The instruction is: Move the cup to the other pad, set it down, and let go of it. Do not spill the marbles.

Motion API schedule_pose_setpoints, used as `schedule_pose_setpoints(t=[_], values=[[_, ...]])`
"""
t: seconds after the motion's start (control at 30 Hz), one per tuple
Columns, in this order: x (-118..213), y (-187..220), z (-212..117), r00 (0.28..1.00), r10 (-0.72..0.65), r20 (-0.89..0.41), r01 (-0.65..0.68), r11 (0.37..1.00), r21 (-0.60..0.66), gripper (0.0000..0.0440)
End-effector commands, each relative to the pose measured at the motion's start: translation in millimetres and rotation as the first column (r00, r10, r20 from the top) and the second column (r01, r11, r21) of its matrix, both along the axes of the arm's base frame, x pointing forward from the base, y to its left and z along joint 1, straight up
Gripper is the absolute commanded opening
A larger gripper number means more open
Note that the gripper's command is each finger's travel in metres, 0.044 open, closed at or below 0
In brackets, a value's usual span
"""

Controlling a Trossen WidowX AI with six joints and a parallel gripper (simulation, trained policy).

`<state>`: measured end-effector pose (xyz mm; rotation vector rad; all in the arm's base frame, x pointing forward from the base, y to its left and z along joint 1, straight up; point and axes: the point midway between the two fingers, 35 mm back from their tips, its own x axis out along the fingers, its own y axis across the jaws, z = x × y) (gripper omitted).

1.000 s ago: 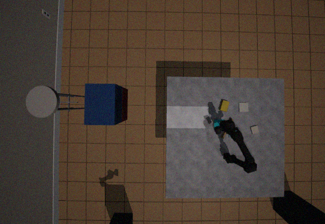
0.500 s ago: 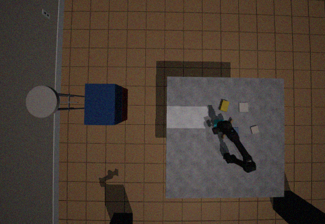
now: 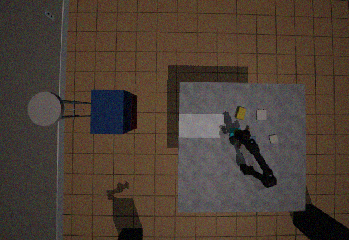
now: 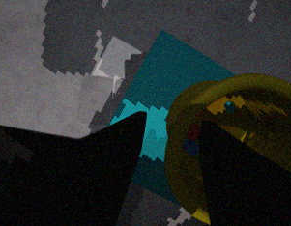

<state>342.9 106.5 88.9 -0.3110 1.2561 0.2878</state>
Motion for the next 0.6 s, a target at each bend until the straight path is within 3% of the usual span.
schedule_pose_setpoints(t=[0.0, 0.47, 0.57], values=[[-4, 0, 5, 1.0, -0.001, 0.005, 0.001, 1.0, 0.019, 0.015], [-14, -2, 46, 0.998, -0.024, 0.064, 0.018, 0.996, 0.09, 0.0207], [-14, -4, 57, 0.996, -0.03, 0.087, 0.021, 0.995, 0.101, 0.0235]])
